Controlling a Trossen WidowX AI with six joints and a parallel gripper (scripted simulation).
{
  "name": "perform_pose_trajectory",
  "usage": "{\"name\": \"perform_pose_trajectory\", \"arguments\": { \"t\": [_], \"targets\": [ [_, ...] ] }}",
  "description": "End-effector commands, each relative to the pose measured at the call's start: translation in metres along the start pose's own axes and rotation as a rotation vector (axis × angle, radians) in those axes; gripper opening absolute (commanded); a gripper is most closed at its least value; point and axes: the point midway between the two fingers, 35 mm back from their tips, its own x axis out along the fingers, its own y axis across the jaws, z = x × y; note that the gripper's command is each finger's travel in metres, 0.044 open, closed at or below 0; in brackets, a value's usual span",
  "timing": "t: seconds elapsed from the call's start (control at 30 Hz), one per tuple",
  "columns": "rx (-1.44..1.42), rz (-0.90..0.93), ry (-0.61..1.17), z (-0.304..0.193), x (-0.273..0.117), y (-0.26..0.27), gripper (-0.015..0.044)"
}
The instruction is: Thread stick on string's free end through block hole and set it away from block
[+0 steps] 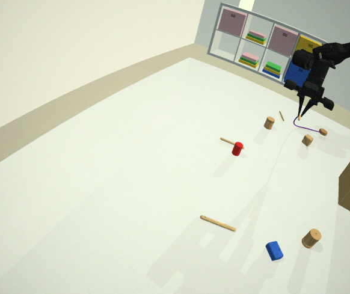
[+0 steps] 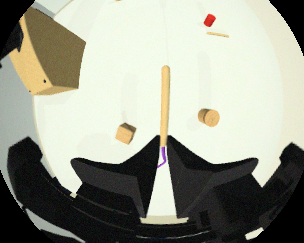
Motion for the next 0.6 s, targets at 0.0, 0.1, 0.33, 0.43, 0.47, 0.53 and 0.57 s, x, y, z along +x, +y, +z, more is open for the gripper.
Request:
{"name": "perform_pose_trajectory", "arguments": {
  "t": [0.0, 0.1, 0.33, 0.43, 0.47, 0.53, 0.57],
  "targets": [
    [0.0, -0.006, -0.015, -0.003, -0.005, 0.001, 0.0],
    [0.0, -0.007, -0.023, -0.005, -0.007, 0.002, 0.0],
    [-0.001, -0.008, -0.043, -0.009, -0.014, 0.006, 0.0],
    [-0.001, -0.008, -0.052, -0.011, -0.017, 0.007, 0.0],
    [-0.001, -0.008, -0.055, -0.012, -0.017, 0.008, 0.0],
    [-0.001, -0.009, -0.061, -0.013, -0.019, 0.009, 0.0],
    [-0.001, -0.009, -0.064, -0.013, -0.02, 0.01, 0.0]
  ]
}}
